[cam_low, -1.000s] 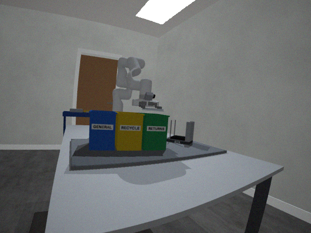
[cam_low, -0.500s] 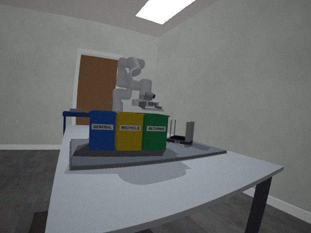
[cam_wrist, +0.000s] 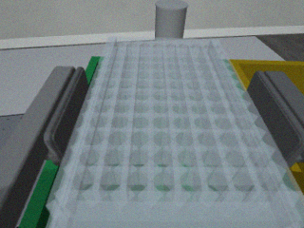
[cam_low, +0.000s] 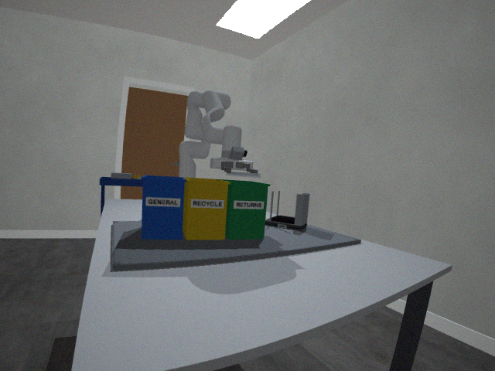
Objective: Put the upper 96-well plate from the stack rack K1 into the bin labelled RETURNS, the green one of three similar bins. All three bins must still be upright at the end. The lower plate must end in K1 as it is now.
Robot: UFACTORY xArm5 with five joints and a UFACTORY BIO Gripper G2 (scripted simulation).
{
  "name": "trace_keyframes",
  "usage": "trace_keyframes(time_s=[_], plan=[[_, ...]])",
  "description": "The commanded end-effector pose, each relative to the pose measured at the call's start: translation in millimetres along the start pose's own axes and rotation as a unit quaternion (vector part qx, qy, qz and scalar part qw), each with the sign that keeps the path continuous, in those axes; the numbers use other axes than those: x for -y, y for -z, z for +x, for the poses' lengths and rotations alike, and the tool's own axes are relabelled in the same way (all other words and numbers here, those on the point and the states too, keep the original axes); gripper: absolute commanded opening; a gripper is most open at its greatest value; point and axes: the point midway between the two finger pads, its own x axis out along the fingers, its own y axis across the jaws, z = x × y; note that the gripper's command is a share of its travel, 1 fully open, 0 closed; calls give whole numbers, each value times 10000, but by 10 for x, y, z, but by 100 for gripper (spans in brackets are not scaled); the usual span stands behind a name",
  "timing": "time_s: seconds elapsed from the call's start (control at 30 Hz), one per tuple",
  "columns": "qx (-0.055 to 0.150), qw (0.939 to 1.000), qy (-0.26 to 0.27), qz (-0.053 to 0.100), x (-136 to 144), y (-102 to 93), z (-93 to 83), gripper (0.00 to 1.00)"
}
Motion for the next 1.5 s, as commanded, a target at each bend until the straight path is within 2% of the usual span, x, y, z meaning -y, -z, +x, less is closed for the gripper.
trace_keyframes(time_s=[0.0, 0.73, 1.43, 1.47], plan=[[17, 10000, 0, -1, -3, -16, 6, 0], [17, 10000, 0, -1, -6, 313, 6, 0], [17, 10000, 0, -1, -6, 313, 6, 0], [17, 10000, 0, -1, -6, 313, 6, 18]])
